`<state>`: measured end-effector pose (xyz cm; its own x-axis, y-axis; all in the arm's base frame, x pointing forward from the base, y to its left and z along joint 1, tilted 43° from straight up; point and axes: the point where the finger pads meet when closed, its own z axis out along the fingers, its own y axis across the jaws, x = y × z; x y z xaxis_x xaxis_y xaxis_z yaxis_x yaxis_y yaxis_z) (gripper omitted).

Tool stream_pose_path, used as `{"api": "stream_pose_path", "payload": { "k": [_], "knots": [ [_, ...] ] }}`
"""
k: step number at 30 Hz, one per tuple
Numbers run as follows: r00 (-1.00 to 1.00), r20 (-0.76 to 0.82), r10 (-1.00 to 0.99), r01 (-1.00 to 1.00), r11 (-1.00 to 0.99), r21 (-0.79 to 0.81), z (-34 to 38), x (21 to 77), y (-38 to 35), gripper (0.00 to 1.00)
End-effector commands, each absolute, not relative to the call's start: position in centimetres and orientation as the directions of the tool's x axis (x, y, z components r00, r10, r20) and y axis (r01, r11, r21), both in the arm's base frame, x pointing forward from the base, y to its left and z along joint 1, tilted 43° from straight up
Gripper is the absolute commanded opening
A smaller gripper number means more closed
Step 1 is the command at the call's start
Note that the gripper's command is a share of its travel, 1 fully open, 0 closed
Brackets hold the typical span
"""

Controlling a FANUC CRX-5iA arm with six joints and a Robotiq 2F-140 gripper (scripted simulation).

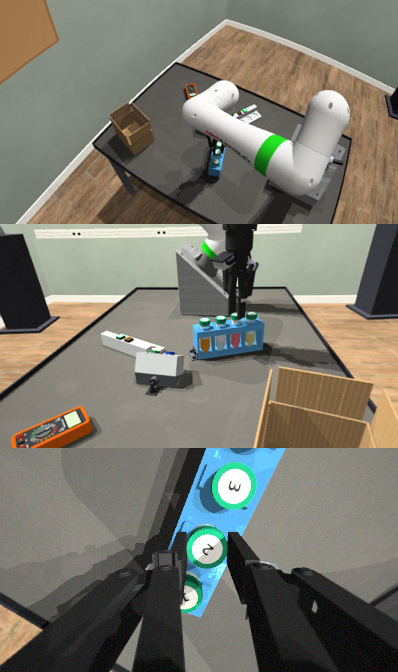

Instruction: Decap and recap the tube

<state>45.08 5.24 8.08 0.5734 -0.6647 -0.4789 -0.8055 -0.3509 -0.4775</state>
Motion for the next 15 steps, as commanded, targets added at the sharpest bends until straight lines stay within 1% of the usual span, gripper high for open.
{"api": "stream_pose_path", "payload": {
  "k": [1,9,10,15],
  "knots": [
    [0.574,-0.478,-0.665,-0.805,-0.351,-0.478,8.03,45.13,5.26,0.30],
    [0.574,-0.478,-0.665,-0.805,-0.351,-0.478,7.98,45.14,5.30,0.30],
    [0.574,-0.478,-0.665,-0.805,-0.351,-0.478,7.98,45.14,5.30,0.41],
    [0.574,-0.478,-0.665,-0.805,-0.351,-0.478,7.98,45.14,5.30,0.41]
  ]
}}
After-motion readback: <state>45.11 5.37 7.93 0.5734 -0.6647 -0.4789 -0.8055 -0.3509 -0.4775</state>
